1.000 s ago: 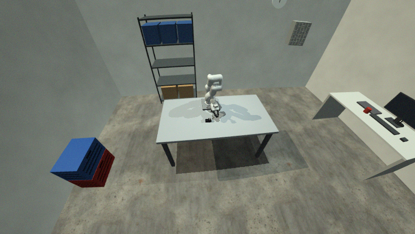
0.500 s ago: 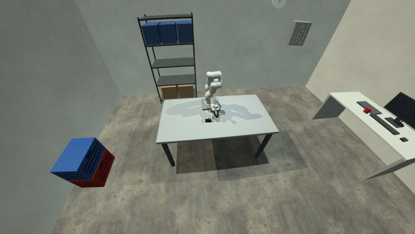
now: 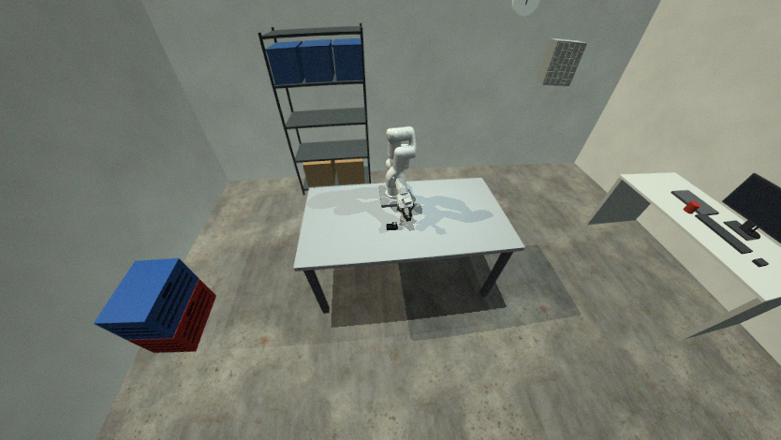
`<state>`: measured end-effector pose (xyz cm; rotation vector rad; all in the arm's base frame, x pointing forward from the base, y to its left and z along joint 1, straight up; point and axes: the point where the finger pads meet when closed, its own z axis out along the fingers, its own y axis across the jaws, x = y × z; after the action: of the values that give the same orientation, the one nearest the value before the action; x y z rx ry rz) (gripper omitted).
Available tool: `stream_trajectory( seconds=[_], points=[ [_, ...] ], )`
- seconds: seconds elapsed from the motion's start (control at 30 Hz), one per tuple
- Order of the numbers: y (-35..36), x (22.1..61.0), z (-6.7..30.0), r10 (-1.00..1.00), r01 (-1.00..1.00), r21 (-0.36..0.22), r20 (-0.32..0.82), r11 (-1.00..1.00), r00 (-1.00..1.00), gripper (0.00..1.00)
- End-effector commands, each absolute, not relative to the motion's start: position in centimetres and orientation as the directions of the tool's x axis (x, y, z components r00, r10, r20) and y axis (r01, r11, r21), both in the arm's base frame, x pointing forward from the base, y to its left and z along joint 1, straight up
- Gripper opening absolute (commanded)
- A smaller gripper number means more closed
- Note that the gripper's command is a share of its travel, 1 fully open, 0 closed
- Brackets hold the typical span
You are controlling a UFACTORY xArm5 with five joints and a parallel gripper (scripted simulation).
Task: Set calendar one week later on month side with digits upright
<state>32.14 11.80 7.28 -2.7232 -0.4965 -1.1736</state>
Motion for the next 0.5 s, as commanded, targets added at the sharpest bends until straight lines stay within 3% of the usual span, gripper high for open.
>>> stream_trajectory(
  seconds=[0.0, 0.47],
  points=[
    [11.87, 32.35, 7.39, 0.253, 0.350, 0.006, 0.705, -0.937, 0.663, 0.29],
    [11.84, 32.35, 7.67, 0.272, 0.350, 0.006, 0.642, -0.937, 0.717, 0.29]
  ],
)
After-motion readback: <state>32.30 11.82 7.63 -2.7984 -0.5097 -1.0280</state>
